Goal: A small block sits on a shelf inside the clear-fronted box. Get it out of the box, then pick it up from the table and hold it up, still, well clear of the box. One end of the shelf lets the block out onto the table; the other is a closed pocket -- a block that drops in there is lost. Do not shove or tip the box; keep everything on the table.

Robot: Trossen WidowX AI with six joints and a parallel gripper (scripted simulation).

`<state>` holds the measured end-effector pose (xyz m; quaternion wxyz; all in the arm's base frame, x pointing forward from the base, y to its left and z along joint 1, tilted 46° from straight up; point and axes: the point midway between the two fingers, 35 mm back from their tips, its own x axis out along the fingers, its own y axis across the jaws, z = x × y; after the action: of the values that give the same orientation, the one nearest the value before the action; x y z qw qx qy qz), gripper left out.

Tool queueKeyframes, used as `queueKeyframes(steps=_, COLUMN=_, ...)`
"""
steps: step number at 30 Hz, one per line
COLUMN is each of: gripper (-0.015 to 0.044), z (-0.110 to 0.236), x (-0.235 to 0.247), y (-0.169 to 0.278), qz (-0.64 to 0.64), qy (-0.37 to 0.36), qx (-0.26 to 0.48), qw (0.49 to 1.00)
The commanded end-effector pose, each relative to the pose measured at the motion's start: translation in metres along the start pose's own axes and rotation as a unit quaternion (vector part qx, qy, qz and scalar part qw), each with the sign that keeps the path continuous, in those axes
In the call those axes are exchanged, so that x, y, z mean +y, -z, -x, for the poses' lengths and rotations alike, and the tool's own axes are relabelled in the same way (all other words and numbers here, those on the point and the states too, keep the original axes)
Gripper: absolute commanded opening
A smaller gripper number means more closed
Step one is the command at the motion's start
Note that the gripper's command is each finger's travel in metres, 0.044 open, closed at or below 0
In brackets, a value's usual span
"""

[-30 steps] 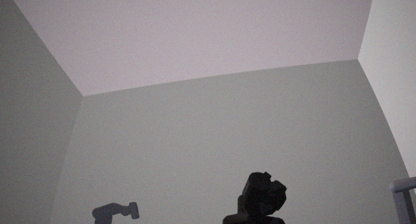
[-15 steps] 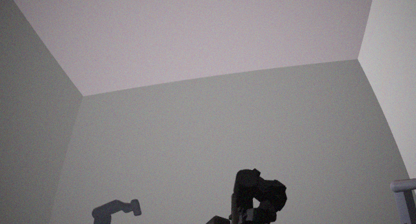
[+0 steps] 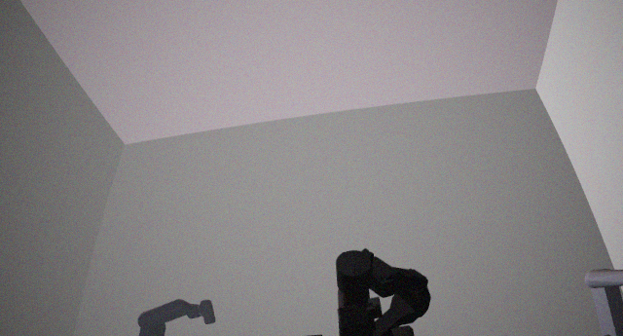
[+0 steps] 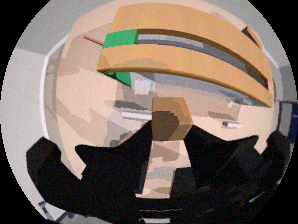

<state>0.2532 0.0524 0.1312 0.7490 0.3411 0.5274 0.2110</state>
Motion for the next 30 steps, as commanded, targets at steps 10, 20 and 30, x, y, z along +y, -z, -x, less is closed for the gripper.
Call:
queueKeyframes(steps=10, gripper=0.0, z=0.012, x=-0.006, y=0.003, qz=-0.295, qy=-0.023, qx=0.003, qw=0.955)
queueKeyframes(steps=20, gripper=0.0, z=0.021, x=-0.01, y=0.005, qz=-0.493, qy=-0.04, qx=0.01, qw=0.869)
queueKeyframes(steps=30, gripper=0.0, z=0.03, x=-0.013, y=0.006, qz=-0.669, qy=-0.058, qx=0.022, qw=0.741)
